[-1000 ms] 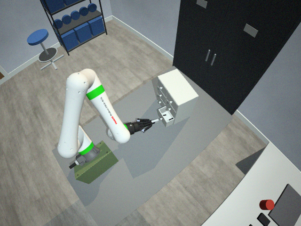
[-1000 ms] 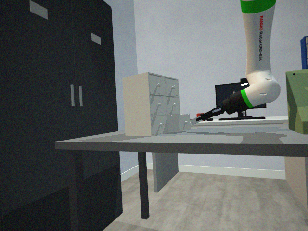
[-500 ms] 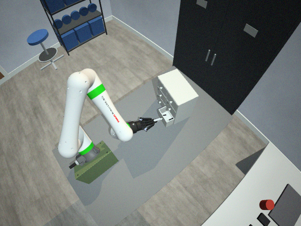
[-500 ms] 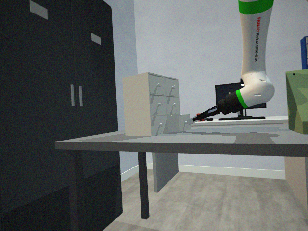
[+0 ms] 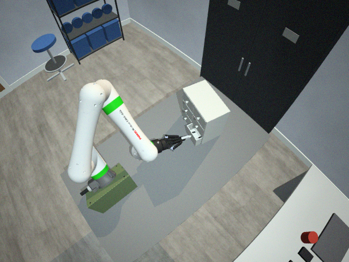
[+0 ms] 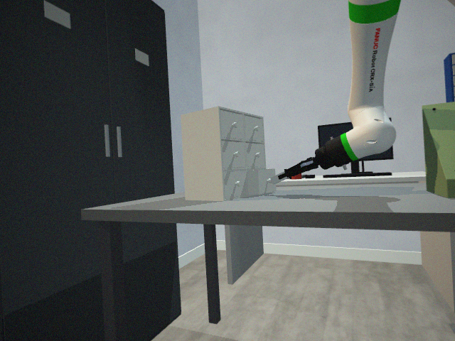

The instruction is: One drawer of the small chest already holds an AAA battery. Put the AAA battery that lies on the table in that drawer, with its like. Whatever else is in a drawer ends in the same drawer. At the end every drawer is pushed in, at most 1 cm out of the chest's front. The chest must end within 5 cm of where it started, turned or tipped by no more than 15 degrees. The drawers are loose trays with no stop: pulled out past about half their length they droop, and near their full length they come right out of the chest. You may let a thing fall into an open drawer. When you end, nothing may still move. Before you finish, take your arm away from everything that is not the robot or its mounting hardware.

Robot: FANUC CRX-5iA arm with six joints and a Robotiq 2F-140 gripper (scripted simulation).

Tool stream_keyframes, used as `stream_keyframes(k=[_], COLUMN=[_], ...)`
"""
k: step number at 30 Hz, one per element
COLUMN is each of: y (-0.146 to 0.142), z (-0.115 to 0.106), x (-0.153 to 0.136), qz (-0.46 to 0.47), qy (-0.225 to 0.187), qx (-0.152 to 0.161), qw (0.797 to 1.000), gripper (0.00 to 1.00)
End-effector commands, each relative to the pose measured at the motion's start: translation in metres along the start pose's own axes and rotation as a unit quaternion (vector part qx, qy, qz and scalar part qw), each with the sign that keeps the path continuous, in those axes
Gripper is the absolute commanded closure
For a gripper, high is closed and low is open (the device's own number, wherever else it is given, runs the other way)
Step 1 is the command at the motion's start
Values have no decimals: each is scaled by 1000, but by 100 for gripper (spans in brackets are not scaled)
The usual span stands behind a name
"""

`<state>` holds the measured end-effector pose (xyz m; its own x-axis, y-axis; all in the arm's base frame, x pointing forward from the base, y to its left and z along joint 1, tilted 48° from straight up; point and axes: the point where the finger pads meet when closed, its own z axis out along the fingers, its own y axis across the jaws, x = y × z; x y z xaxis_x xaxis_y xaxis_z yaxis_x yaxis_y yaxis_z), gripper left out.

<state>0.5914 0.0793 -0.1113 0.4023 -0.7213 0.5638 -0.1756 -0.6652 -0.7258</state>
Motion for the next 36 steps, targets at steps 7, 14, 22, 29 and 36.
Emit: stream_keyframes(k=[7,14,22,29,36], y=[0,0,0,0,0], z=[15,22,31,35,39], x=[6,8,11,13,14], qz=[0,0,0,0,0], qy=[0,0,0,0,0], qx=[0,0,0,0,0], qw=[1000,1000,1000,1000,1000], gripper=[100,100,100,100,100])
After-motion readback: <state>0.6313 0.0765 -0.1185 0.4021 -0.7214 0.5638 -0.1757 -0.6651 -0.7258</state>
